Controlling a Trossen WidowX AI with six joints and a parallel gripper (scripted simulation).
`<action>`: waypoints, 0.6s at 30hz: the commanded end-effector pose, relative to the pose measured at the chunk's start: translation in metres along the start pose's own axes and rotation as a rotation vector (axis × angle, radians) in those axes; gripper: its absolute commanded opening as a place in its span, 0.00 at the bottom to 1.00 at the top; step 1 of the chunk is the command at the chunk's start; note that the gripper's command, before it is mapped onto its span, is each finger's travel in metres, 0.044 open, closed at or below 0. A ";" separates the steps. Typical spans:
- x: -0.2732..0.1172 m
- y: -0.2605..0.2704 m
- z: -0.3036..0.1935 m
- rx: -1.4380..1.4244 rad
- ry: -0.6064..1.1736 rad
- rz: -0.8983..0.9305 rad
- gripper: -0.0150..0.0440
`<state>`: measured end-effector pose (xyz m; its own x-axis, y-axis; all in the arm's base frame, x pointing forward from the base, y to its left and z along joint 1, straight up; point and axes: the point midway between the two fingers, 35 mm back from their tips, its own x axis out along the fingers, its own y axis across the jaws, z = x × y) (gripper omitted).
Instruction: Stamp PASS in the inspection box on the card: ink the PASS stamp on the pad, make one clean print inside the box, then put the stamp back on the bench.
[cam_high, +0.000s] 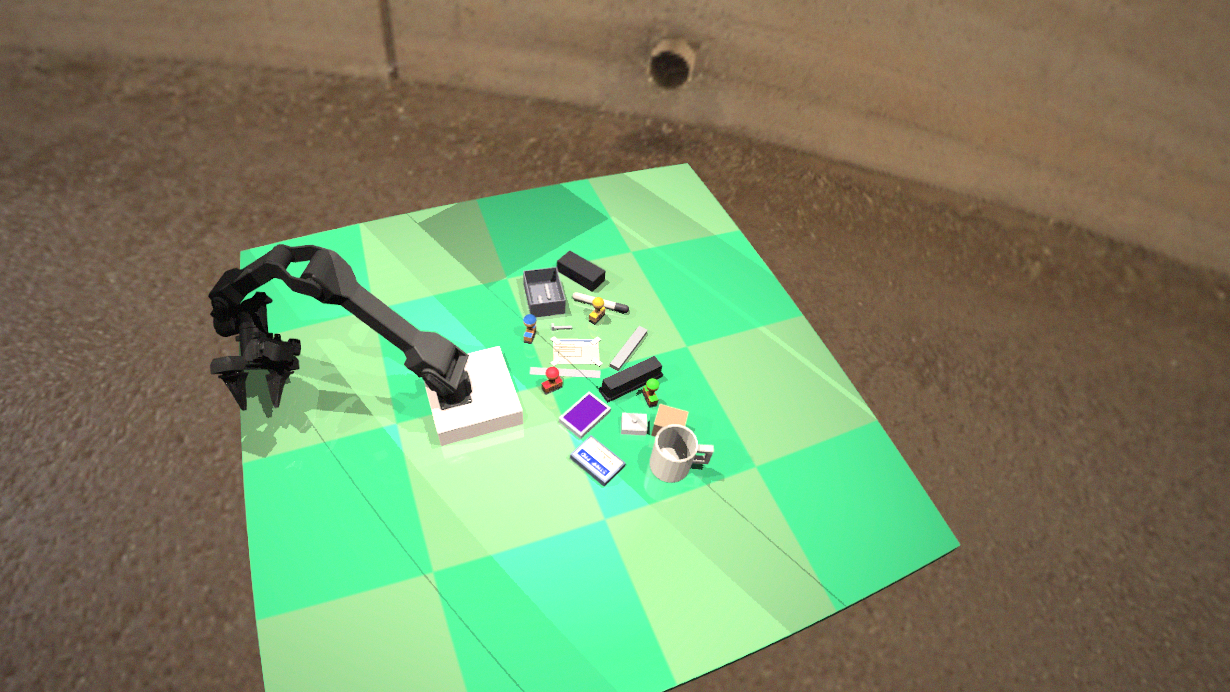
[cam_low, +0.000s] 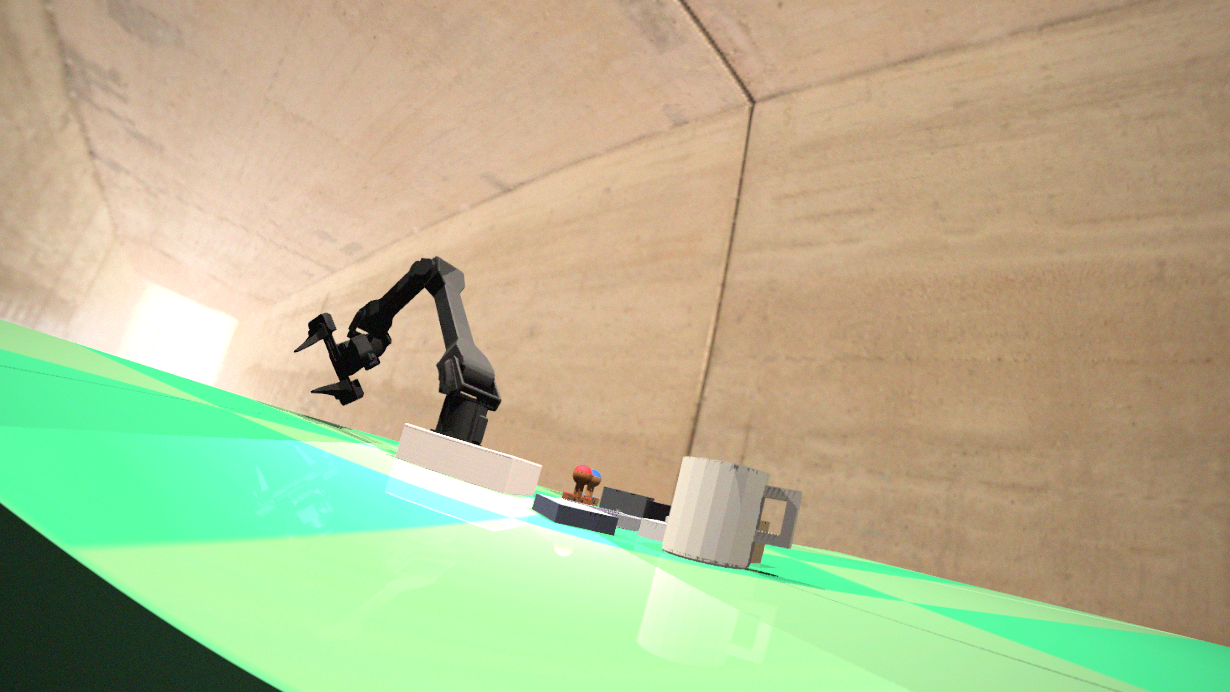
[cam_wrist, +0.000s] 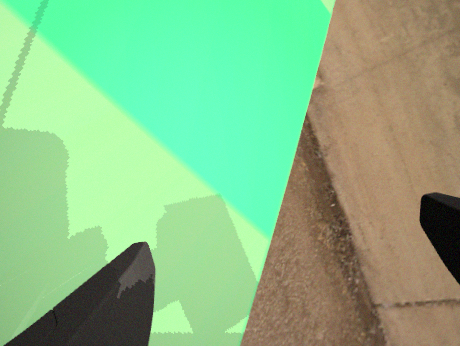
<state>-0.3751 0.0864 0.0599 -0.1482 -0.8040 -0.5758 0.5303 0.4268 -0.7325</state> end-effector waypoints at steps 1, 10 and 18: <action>-0.002 0.001 0.000 -0.002 0.007 -0.001 0.89; -0.103 0.077 -0.004 -0.171 0.259 0.027 0.62; -0.195 0.169 0.032 -0.339 0.488 0.167 0.62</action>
<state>-0.2712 0.2707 0.0633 -0.4596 -0.5402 -0.7050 0.3186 0.6407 -0.6986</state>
